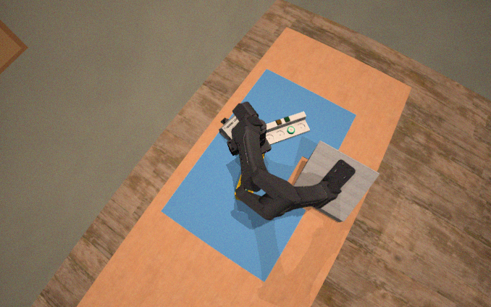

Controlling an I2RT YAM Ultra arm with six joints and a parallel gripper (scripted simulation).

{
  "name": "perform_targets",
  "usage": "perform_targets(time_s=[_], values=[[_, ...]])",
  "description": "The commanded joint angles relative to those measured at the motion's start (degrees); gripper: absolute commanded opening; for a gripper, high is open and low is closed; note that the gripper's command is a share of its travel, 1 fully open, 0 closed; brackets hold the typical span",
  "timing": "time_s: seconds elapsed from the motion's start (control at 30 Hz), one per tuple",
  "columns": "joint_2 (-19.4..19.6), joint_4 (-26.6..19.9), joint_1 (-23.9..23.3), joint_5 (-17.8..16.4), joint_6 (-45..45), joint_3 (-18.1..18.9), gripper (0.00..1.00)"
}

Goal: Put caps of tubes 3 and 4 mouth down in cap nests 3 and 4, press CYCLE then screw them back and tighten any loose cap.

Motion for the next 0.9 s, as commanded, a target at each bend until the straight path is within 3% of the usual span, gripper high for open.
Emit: perform_targets(time_s=[0.0,0.1,0.37,0.43,0.5,0.87], values=[[-0.3,-0.5,-0.8,-0.1,15.7,0.7,0.49],[-0.3,-0.6,-0.8,-0.1,20.6,0.8,0.49],[-0.3,-1.3,-1.1,0.0,44.1,1.2,0.49],[-0.3,-1.3,-1.1,0.0,44.1,1.2,0.49],[-0.4,-1.6,-1.3,0.1,53.5,1.4,0.49],[-0.1,-1.7,-1.5,0.1,81.8,1.6,0.49]])
